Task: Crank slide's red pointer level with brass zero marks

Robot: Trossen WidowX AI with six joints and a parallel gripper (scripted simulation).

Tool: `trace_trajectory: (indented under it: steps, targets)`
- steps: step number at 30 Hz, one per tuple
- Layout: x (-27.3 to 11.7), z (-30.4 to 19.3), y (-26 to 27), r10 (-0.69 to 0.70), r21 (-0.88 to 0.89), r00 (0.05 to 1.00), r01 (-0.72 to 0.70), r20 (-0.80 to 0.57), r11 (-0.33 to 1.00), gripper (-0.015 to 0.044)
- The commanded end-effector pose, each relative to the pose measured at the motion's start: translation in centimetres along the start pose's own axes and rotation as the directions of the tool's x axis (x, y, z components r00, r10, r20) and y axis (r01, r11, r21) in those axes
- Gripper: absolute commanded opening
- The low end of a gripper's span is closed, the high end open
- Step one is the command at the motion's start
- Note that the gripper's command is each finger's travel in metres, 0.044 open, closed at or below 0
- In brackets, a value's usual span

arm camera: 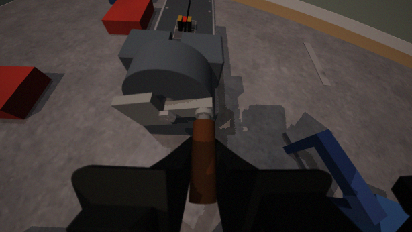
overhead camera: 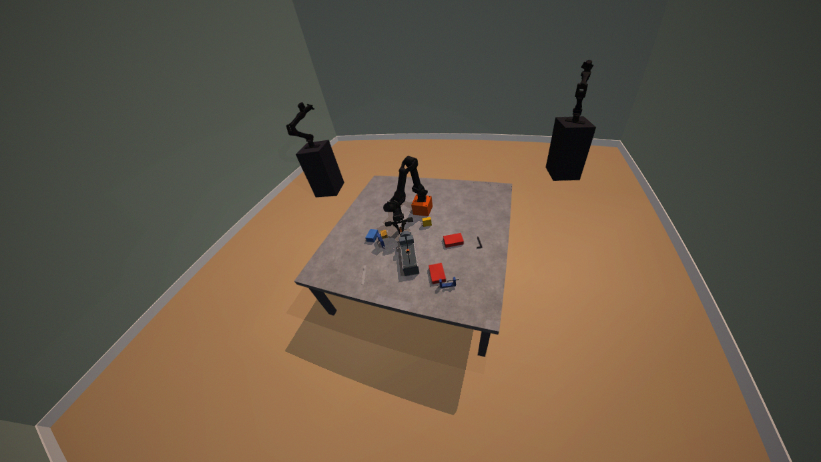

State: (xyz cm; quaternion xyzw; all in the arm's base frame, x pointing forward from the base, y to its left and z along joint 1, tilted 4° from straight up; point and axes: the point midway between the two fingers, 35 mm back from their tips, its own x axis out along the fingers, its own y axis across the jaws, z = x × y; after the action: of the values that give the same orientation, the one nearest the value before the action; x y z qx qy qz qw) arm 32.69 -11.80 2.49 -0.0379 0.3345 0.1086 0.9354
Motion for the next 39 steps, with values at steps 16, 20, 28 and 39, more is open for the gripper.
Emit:
trace_trajectory:
  steps: [16,20,28,39]
  targets:
    - [0.0,0.0,0.0,0.0,0.0,1.0,0.0,0.0,1.0,0.0394]
    - [-0.1,0.1,0.0,-0.001,-0.001,1.0,0.001,0.0,1.0,0.044]
    - [-1.7,1.9,-0.1,-0.001,-0.001,1.0,0.001,0.001,1.0,0.044]
    - [-4.3,4.5,-0.1,0.0,0.001,1.0,0.0,0.0,1.0,0.044]
